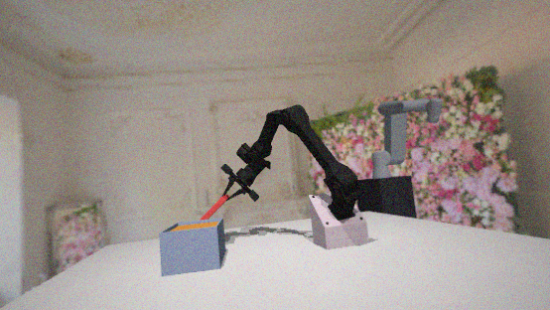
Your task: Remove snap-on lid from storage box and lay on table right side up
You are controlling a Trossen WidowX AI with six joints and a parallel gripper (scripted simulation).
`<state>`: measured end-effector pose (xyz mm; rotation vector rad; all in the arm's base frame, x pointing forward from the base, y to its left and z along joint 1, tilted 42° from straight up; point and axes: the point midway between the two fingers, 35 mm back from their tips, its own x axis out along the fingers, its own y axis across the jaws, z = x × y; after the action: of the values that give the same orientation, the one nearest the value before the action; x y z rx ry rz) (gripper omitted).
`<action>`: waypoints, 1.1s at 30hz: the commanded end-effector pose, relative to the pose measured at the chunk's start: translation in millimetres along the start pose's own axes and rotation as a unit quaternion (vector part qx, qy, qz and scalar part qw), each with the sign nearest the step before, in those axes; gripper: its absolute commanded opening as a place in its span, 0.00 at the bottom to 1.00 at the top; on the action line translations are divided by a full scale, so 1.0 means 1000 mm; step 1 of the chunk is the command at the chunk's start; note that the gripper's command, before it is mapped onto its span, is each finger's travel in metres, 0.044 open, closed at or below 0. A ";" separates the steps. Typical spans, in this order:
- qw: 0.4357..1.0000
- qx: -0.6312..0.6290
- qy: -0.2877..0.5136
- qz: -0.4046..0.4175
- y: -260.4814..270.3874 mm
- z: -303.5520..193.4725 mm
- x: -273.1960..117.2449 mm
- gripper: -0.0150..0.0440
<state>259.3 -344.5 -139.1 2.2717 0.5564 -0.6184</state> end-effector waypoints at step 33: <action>1.000 0.000 0.000 0.004 -0.020 0.000 0.018 0.25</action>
<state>261.5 -327.8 -159.1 2.2737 0.5541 -0.6163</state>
